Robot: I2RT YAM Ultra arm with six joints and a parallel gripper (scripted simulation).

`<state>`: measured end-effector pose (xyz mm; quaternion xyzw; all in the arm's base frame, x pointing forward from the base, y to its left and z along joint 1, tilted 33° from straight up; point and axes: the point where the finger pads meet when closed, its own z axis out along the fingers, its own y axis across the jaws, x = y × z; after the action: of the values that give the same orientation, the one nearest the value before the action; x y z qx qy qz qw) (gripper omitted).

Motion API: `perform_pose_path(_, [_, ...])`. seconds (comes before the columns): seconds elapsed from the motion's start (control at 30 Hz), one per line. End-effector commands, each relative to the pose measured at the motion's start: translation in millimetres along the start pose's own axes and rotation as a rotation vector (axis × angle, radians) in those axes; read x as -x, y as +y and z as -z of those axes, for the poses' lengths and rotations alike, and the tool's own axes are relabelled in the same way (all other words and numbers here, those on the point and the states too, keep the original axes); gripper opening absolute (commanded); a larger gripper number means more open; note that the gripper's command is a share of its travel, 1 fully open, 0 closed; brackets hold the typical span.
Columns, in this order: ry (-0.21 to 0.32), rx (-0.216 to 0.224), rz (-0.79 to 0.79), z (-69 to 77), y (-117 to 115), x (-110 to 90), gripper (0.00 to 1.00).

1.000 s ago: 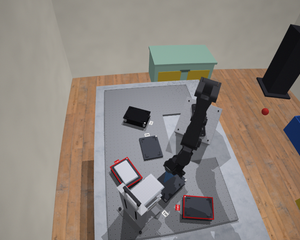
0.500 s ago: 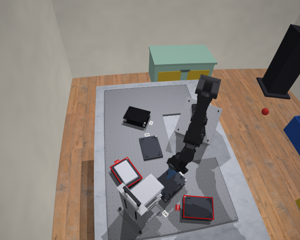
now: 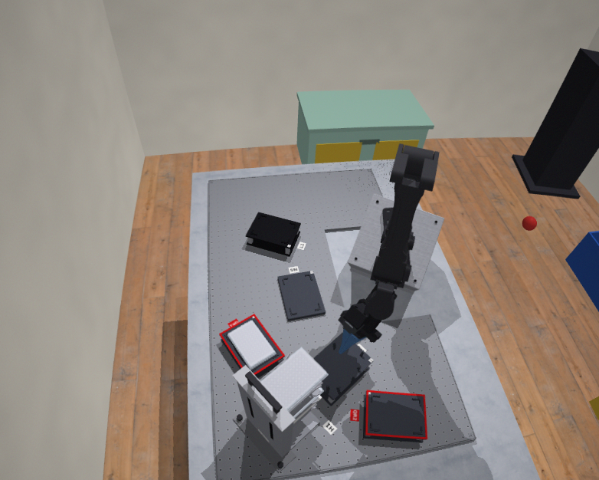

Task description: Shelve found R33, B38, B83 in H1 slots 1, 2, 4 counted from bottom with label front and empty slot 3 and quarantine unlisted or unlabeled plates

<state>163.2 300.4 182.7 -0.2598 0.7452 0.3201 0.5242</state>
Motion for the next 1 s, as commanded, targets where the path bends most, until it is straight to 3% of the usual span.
perform_pose_path(0.0, [-0.012, -0.008, -0.008, 8.1, -1.8, -2.0, 0.00])
perform_pose_path(0.03, [-0.027, -0.003, -0.014, 10.0, -0.6, -0.9, 1.00])
perform_pose_path(0.33, [-0.033, -0.001, -0.019, 22.5, -0.1, -18.8, 1.00])
perform_pose_path(0.4, [-0.003, -0.011, -0.002, 14.2, -1.5, -33.4, 1.00])
perform_pose_path(0.47, [-0.006, -0.030, -0.006, 8.5, -7.8, -36.5, 1.00])
perform_pose_path(0.63, [-0.006, -0.031, 0.000, -2.4, -8.3, -48.4, 1.00])
perform_pose_path(0.73, [-0.029, -0.021, -0.010, -7.1, -3.0, -39.4, 1.00])
perform_pose_path(0.8, [-0.003, -0.023, 0.003, -9.0, -7.2, -55.9, 1.00])
perform_pose_path(0.97, [-0.003, -0.021, 0.002, -15.5, -6.9, -63.3, 1.00])
